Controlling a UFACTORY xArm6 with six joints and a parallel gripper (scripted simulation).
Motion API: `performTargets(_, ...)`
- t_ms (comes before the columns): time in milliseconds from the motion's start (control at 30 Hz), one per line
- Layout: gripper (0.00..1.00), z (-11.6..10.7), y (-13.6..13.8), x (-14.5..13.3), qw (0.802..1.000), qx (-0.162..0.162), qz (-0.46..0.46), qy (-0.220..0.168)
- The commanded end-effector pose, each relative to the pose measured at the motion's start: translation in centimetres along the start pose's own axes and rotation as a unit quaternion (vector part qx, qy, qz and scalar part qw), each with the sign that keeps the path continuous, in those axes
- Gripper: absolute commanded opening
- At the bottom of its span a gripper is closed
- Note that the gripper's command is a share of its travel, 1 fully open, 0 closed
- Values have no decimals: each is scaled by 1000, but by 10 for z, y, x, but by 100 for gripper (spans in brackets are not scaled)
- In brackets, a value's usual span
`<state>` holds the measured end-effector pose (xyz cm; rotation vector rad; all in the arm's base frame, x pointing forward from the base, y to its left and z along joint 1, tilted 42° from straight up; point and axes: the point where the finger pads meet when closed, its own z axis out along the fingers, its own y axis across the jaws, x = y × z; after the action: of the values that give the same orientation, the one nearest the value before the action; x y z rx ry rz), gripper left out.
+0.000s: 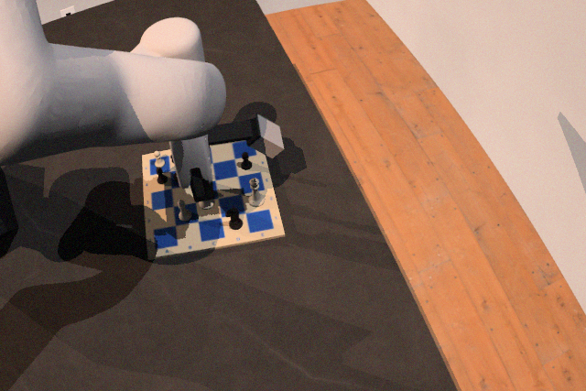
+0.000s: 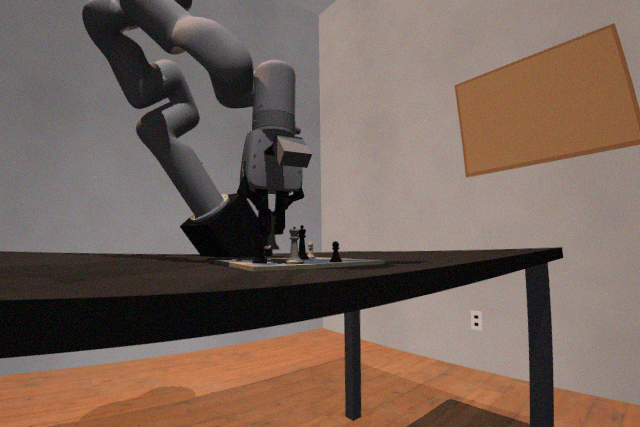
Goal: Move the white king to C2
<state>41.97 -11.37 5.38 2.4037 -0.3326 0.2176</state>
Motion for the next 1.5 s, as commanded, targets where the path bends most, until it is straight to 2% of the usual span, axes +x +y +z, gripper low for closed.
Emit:
performTargets(0, 0, 9, 0, 1, 1000, 0, 0, 1)
performTargets(1467, 0, 14, 0, 1, 1000, 0, 0, 1)
